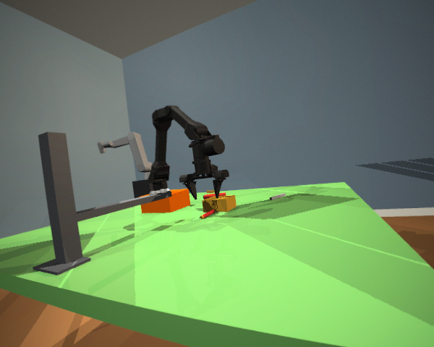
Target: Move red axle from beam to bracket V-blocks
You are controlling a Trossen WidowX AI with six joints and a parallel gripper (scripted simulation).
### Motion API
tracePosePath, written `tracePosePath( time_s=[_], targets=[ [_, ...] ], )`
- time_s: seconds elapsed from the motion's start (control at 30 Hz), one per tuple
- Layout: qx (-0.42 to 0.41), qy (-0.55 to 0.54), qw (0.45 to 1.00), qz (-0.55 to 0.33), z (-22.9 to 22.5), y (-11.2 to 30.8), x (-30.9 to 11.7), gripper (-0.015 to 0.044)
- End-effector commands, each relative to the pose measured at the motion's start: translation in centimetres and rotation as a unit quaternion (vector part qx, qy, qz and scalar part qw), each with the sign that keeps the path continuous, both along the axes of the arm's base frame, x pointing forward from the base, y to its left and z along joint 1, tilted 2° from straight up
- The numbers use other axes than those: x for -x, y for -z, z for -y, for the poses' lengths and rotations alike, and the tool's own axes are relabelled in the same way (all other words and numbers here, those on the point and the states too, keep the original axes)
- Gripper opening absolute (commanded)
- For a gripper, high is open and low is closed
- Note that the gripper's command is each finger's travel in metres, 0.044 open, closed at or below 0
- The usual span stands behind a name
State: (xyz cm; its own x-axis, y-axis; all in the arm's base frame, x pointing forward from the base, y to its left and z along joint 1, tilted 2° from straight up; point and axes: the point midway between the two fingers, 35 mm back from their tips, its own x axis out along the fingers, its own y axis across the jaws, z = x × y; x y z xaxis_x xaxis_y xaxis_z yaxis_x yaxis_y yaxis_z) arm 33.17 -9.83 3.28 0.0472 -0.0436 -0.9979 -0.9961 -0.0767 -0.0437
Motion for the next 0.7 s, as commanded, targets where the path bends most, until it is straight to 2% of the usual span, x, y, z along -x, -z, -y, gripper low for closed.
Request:
tracePosePath(
  time_s=[0.0,0.67],
  targets=[
    [-0.002,0.001,1.000,-0.004,-0.1,0.8,0.2,0.0440],
    [-0.002,0.001,1.000,-0.004,0.0,4.0,0.0,0.0440]
  ],
)
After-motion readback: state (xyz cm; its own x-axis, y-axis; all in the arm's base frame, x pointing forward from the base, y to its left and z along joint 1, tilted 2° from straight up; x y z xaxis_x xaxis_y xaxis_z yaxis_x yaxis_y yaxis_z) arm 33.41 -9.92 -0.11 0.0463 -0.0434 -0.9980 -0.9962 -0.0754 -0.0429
